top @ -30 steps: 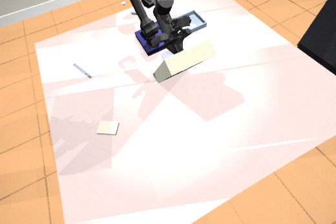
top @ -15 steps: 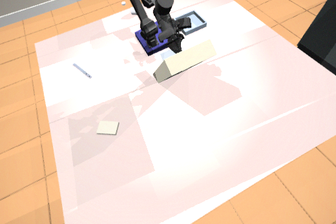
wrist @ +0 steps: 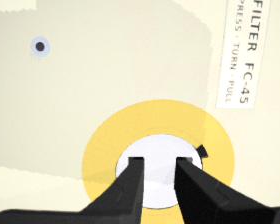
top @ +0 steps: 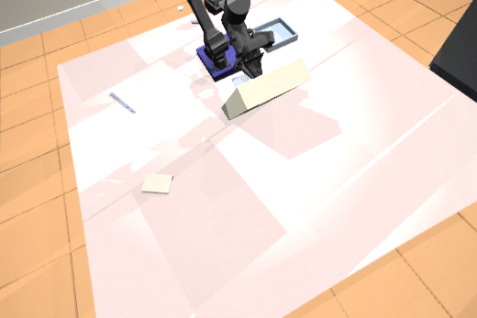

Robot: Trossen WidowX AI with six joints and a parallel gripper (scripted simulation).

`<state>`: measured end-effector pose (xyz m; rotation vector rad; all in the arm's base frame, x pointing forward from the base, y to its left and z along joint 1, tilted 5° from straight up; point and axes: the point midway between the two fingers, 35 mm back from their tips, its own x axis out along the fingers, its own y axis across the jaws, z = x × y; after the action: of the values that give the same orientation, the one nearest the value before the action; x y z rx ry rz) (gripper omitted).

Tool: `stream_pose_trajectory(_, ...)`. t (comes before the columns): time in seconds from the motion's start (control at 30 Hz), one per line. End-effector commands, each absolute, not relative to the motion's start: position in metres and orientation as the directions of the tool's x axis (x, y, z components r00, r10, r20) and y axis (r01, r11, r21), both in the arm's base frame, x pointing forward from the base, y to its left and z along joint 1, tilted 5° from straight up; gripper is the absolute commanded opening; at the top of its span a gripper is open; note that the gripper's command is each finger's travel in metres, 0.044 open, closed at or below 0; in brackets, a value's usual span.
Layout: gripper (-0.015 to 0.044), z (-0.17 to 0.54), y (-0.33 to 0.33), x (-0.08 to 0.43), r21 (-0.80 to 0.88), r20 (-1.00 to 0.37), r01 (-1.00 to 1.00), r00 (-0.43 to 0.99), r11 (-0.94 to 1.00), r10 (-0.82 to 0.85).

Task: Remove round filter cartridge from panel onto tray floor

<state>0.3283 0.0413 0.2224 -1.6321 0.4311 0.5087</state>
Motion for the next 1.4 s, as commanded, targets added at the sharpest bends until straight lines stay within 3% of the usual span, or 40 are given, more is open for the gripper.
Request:
stream_pose_trajectory(0.0,0.0,0.2198,0.0411,0.3339,-0.802,-0.557,-0.535,0.83,-0.266,0.008)
stream_pose_trajectory(0.53,0.0,0.2196,0.0411,0.3341,-0.567,-0.557,-0.374,0.83,-0.734,0.008)
stream_pose_trajectory(0.77,0.0,0.2191,0.0411,0.335,-0.635,-0.557,-0.42,0.83,-0.648,0.008)
stream_pose_trajectory(1.37,0.0,0.2191,0.0411,0.335,-0.635,-0.557,-0.42,0.83,-0.648,0.008)
